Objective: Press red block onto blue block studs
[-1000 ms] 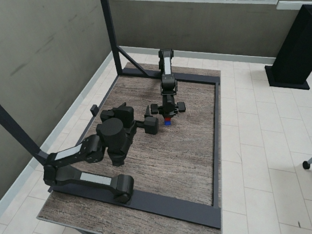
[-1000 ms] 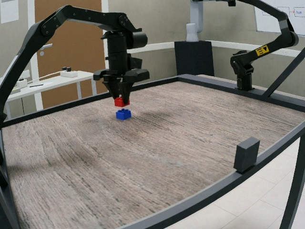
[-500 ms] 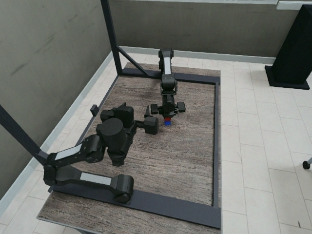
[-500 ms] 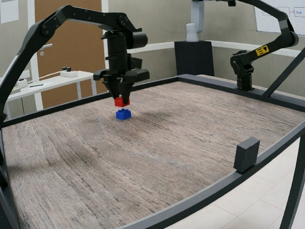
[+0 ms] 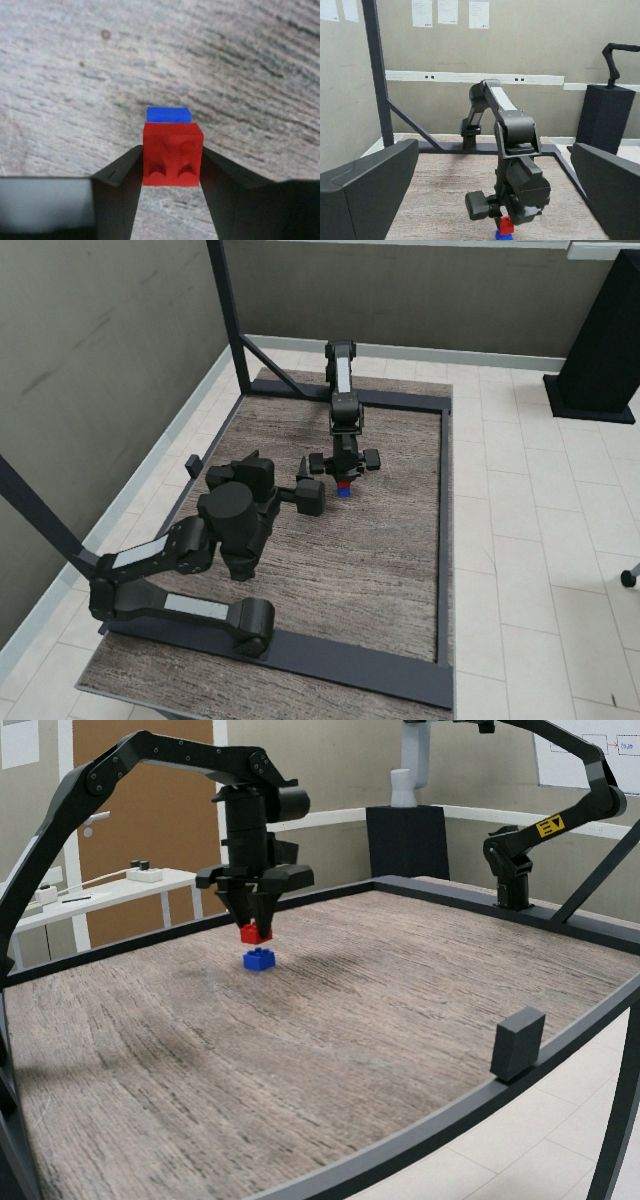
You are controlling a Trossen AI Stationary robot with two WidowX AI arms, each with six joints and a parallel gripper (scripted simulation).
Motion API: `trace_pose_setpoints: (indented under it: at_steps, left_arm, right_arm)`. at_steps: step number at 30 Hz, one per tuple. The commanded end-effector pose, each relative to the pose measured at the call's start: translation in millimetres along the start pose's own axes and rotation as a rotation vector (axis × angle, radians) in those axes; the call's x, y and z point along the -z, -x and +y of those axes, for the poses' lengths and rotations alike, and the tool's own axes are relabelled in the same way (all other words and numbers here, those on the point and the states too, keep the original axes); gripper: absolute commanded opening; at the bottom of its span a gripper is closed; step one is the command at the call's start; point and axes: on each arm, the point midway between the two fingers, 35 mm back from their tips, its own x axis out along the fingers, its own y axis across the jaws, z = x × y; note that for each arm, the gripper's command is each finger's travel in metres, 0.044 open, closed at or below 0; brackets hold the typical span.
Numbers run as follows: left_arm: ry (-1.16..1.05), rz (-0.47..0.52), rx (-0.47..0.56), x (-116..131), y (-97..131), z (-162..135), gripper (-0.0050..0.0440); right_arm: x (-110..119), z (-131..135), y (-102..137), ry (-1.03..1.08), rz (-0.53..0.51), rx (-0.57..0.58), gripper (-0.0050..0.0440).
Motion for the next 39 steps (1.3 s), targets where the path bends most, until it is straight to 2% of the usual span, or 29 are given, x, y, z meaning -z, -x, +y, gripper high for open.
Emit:
trace_pose_setpoints:
  at_steps: [1, 30, 39]
  left_arm:
    - [-0.001, -0.054, 0.007, -2.7, 22.8, -3.3, -0.005]
    - [-0.001, -0.055, 0.007, -2.3, 23.9, -3.2, -0.005]
    - [-0.001, -0.047, 0.004, -3.9, 18.1, -1.6, -0.005]
  right_arm:
    - [-0.5, 0.4, 0.1, 0.001, -0.001, -0.002, 0.04]
    - [-0.5, 0.4, 0.1, 0.001, -0.001, -0.002, 0.04]
    - [-0.5, 0.4, 0.1, 0.001, -0.001, -0.002, 0.04]
